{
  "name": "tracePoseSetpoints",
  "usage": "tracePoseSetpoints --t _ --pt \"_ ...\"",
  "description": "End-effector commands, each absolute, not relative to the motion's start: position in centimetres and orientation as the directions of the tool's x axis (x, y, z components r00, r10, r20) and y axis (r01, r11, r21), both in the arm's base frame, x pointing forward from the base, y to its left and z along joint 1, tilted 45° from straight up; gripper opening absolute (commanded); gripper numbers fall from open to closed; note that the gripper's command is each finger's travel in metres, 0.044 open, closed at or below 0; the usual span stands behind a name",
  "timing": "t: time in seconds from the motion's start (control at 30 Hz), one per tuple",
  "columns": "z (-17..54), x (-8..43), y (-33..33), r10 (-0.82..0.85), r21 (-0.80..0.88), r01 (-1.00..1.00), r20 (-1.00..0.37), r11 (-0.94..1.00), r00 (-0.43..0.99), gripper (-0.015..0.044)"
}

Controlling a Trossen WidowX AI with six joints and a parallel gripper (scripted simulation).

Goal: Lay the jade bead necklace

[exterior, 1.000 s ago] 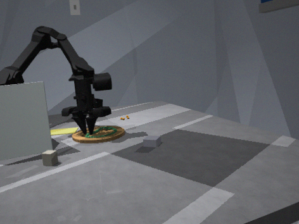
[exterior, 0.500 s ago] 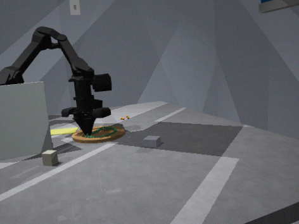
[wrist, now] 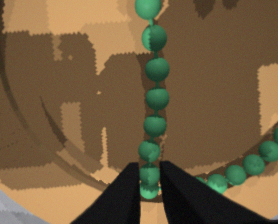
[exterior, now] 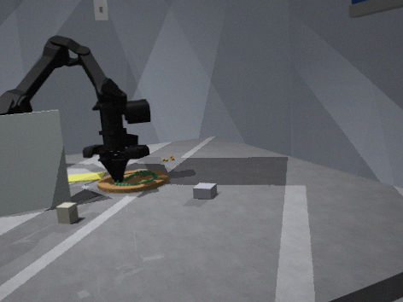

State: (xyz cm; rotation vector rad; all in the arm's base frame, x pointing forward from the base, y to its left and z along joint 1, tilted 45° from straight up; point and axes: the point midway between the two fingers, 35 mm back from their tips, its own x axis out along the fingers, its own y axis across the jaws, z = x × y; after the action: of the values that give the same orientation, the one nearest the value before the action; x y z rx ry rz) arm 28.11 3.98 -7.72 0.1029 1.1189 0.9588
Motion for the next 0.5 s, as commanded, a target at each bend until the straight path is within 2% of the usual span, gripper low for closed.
tracePoseSetpoints --t 0.0,0.47 --pt "-7.71 28.13 3.97 0.694 0.515 -0.599 -0.713 0.614 0.098 0.0000" --pt "-7.25 27.88 3.64 0.699 0.524 -0.592 -0.709 0.613 0.097 0.0000"
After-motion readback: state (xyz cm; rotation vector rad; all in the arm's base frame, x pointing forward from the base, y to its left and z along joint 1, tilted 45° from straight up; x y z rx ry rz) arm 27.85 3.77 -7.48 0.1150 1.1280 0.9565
